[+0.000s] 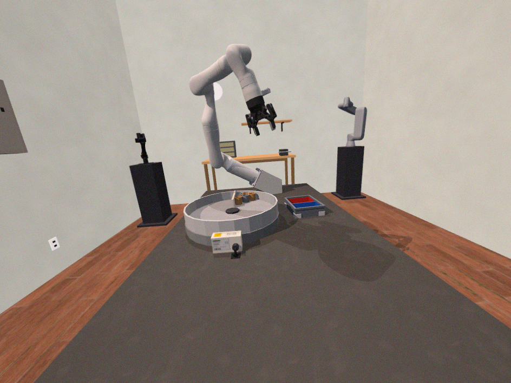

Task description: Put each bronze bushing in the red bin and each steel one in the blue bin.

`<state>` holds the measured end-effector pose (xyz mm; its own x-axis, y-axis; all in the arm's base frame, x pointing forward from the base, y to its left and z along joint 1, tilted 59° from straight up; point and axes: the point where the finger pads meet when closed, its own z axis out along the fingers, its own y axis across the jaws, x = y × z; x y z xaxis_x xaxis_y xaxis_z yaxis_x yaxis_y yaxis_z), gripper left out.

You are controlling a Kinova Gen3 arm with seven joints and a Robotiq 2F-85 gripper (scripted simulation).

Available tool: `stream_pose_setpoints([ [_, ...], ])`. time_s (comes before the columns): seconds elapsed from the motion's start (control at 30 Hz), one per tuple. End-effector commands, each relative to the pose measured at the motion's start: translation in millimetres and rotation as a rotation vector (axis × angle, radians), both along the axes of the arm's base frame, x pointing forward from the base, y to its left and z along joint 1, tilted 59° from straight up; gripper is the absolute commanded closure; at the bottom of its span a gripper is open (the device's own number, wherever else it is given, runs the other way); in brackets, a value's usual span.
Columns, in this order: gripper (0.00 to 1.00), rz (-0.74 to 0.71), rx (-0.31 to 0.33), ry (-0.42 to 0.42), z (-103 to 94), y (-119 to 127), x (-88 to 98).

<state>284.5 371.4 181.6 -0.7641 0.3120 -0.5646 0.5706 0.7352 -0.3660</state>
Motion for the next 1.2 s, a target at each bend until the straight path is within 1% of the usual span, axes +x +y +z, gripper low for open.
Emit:
stream_pose_setpoints([
  [0.0, 0.00, -0.003, 0.003, 0.000, 0.4, 0.1, 2.1],
  [0.17, 0.00, -0.003, 0.003, 0.000, 0.4, 0.1, 2.1],
  [0.33, 0.00, -0.036, -0.247, -0.151, 1.1, 0.0, 2.1],
  [1.17, 0.00, -0.036, -0.252, -0.153, 1.2, 0.7, 1.5],
])
